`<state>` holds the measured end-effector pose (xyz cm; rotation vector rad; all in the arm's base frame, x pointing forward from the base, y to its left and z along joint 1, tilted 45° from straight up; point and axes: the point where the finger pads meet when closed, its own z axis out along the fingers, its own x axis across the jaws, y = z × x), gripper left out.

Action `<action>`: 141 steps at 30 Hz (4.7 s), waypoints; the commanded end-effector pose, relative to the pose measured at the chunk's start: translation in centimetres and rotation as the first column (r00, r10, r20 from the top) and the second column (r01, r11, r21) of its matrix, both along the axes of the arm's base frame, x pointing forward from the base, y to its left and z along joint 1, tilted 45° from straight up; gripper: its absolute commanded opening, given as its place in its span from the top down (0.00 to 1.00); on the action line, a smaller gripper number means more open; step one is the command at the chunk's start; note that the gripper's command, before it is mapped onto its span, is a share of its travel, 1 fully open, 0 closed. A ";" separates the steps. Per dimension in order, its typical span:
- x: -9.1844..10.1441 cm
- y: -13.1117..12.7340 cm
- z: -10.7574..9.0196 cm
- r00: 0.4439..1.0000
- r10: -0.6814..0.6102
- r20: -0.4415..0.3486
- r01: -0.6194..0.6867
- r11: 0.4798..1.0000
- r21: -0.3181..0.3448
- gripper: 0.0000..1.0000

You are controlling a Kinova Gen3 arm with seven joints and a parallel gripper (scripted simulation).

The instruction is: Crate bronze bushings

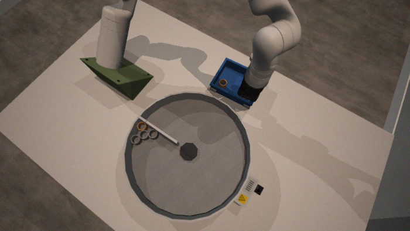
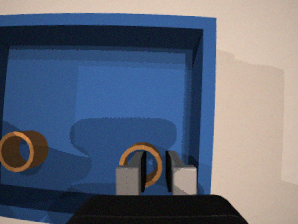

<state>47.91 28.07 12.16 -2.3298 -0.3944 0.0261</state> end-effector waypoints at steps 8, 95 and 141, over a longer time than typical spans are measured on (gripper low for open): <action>0.1 -0.3 0.3 1.000 -0.002 0.002 0.002 1.000 0.000 0.58; 1.9 -9.6 9.9 1.000 -0.001 0.001 0.001 1.000 0.000 0.58; 1.9 -9.6 9.9 1.000 -0.001 0.001 0.001 1.000 0.000 0.58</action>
